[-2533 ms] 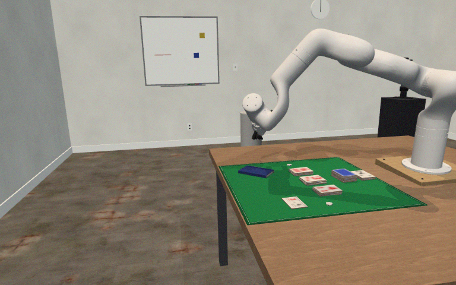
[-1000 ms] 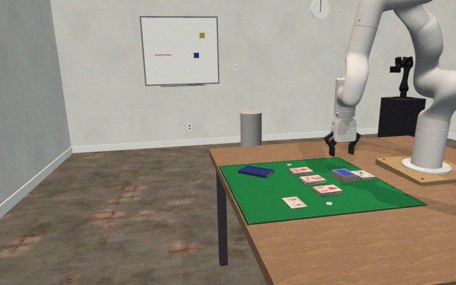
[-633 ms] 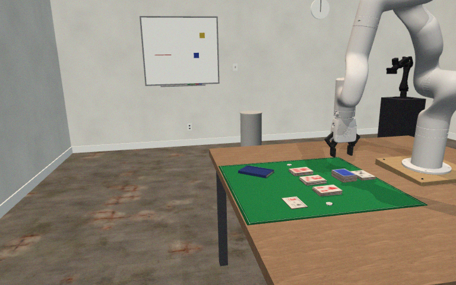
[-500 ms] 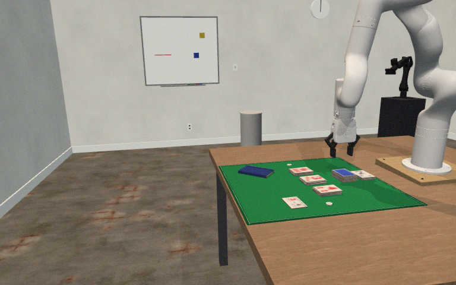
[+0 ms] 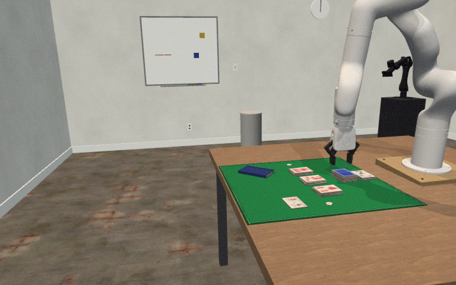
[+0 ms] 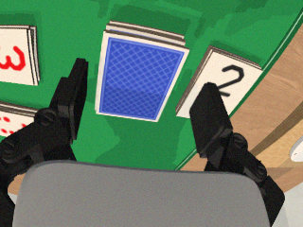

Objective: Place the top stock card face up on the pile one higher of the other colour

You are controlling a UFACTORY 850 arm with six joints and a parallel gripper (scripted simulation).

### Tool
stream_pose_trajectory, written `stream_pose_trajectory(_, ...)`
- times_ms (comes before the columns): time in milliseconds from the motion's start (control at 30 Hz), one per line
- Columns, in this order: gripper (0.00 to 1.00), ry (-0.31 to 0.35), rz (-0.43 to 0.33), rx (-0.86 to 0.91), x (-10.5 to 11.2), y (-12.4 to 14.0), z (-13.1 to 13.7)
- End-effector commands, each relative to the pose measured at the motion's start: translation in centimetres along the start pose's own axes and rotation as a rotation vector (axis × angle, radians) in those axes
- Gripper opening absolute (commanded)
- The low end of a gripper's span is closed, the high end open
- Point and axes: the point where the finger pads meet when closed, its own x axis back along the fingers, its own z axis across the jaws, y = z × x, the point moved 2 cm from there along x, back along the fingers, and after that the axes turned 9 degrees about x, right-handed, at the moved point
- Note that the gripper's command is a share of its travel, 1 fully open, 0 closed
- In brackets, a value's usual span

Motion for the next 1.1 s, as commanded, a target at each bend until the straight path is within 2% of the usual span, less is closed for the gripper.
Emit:
stream_pose_trajectory(0,0.86,-0.002,0.001,0.000,-0.4,0.0,-0.1)
stream_pose_trajectory(433,0.86,-0.002,0.001,0.000,-1.7,0.0,0.0)
stream_pose_trajectory(1033,0.86,-0.002,0.001,0.000,-1.8,-0.1,0.0)
stream_pose_trajectory(1067,0.72,-0.002,0.001,0.000,-1.8,-0.1,0.0)
